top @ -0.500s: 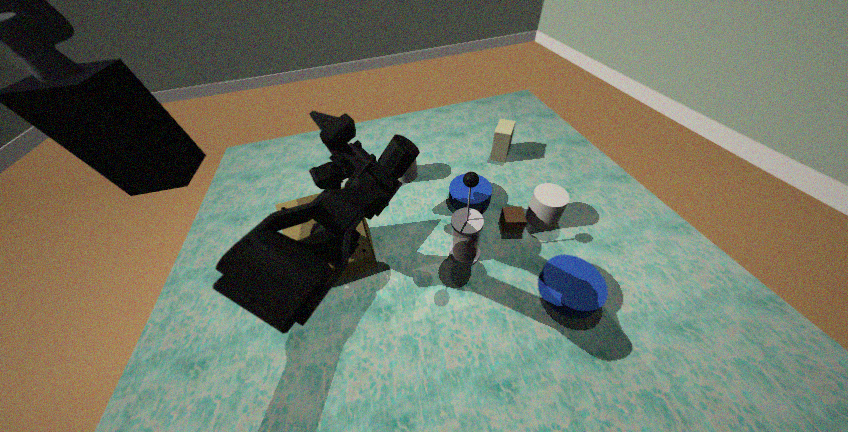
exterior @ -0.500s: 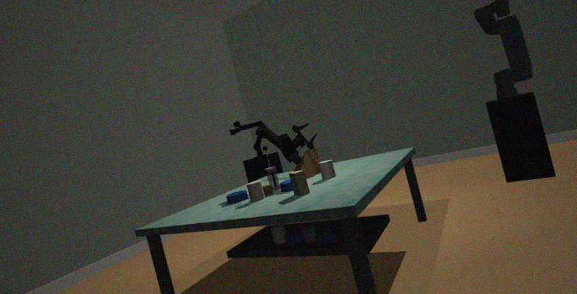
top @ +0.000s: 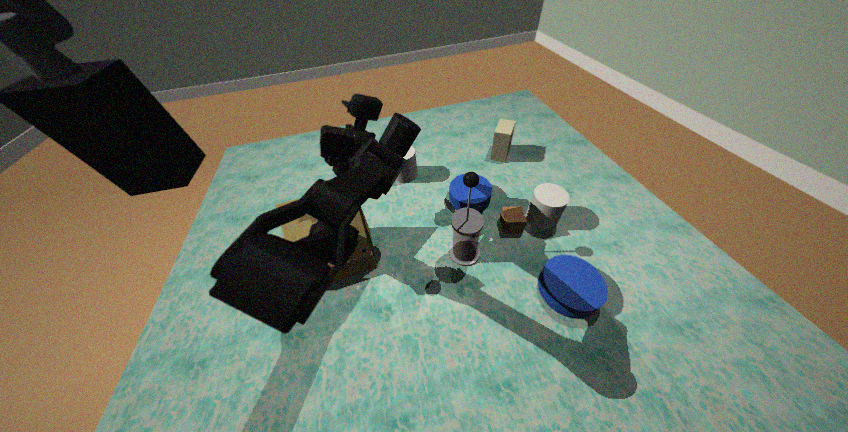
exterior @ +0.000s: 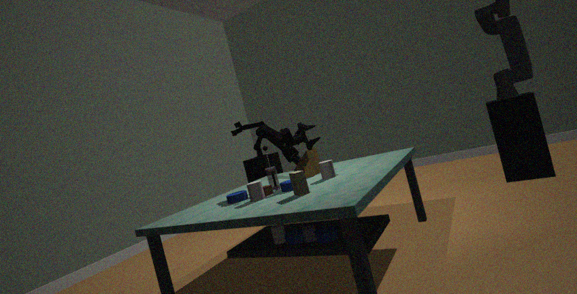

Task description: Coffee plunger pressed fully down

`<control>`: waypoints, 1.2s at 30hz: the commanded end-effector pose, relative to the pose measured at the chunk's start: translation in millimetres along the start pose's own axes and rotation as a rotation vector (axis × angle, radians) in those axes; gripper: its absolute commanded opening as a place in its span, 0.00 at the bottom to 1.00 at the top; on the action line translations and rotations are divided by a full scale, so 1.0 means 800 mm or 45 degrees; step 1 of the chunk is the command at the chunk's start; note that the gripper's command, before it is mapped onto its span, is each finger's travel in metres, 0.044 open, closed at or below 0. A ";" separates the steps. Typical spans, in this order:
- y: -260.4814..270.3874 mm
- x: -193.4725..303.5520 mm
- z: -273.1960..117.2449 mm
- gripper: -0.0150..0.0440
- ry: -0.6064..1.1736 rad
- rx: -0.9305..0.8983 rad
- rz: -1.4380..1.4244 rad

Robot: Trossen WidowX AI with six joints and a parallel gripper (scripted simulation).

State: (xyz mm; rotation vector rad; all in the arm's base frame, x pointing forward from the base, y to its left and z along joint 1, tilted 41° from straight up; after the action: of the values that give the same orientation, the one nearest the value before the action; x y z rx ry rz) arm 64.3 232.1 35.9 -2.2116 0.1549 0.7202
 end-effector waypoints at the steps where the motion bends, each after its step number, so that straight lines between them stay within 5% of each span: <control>1: -0.010 0.040 -0.008 1.00 0.508 -0.164 0.687; 12: -0.030 0.062 -0.091 1.00 1.620 0.148 1.508; 24: -0.051 0.051 -0.137 1.00 1.992 0.551 1.652; 36: -0.095 0.020 -0.201 1.00 2.274 1.301 1.599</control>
State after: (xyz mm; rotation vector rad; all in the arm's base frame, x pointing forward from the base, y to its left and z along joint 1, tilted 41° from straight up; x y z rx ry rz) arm 160.6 176.6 98.7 -1.3923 2.3379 -0.7150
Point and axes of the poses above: the point midway between the two fingers, 35 mm back from their tips, its own z axis out along the fingers, its own y axis across the jaws, x = y × z, the point moved 3 cm from there along -z, back along the fingers, and after that the axes turned 5 degrees about -z, right-handed, at the moved point
